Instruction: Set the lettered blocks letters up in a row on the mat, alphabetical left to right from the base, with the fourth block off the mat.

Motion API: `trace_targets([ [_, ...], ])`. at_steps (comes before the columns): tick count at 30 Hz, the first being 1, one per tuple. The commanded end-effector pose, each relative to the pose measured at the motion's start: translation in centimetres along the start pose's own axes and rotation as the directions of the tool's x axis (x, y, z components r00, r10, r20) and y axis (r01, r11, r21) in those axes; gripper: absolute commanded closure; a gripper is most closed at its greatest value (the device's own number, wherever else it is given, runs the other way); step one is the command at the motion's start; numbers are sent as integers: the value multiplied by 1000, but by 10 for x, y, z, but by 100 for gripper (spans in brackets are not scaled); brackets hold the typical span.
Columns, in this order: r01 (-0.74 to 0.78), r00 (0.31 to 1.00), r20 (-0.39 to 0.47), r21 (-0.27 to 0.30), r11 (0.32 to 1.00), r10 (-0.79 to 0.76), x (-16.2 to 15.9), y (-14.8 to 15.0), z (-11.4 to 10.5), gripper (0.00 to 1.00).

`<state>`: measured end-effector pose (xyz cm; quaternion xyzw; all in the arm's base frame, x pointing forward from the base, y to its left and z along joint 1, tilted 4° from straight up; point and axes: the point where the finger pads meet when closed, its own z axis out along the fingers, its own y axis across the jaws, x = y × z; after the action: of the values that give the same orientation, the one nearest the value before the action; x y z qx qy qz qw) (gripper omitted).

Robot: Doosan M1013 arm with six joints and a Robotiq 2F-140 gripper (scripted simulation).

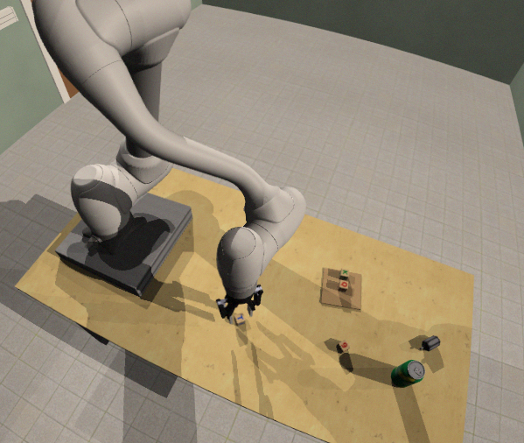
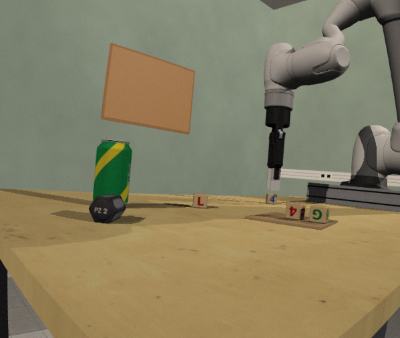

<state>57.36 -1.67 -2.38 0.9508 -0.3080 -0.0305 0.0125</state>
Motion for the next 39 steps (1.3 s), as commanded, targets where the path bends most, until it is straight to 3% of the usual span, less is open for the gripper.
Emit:
trace_targets([
  [1,1,1000,0,1,1000,-1,0,3,2,54],
  [17,1,1000,2,0,1000,-1,-1,3,7,54],
  [31,1,1000,2,-1,1000,-1,-1,4,35,54],
  [39,1,1000,2,-1,1000,-1,-1,4,41,54],
])
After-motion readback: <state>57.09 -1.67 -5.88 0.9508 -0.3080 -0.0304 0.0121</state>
